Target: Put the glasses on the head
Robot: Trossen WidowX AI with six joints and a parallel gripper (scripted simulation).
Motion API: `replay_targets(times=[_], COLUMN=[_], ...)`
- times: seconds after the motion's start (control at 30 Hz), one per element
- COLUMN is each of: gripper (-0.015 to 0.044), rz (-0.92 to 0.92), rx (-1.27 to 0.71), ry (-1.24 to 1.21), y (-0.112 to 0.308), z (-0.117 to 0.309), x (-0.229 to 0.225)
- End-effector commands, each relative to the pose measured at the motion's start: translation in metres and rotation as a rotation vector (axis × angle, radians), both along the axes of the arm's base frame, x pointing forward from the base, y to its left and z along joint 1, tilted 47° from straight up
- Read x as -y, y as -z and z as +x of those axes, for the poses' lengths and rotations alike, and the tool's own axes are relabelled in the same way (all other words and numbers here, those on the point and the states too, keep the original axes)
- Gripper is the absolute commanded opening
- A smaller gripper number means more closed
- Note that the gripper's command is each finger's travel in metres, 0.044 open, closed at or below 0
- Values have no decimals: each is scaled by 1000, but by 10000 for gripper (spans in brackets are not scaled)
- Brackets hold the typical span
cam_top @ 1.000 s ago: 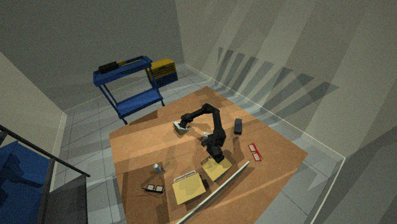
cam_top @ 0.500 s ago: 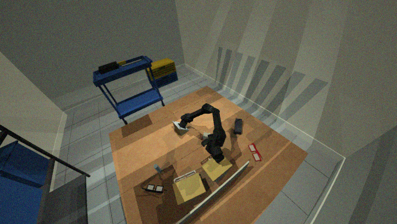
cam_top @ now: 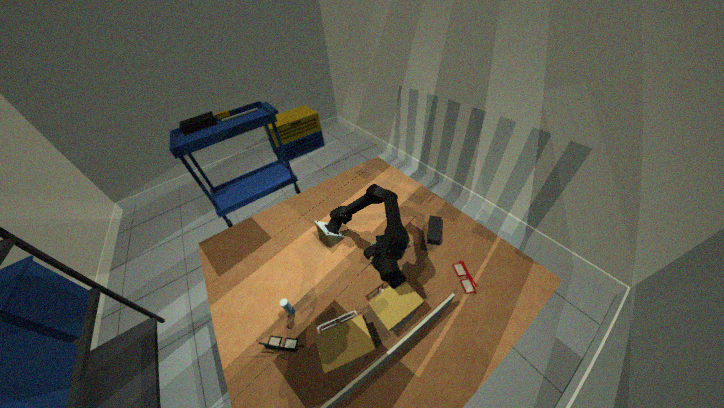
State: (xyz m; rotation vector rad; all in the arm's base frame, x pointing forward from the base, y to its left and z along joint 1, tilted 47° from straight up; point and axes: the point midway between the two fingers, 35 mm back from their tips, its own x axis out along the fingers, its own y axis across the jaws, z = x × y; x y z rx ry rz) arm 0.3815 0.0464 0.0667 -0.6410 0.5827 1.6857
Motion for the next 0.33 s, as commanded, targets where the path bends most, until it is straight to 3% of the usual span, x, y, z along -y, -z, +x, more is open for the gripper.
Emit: replay_targets(times=[0.0,0.3], gripper=[108,108], rz=[-6,-6], rx=[10,9], ry=[0,0], y=[-4,-12], z=[-15,-33], x=[8,19])
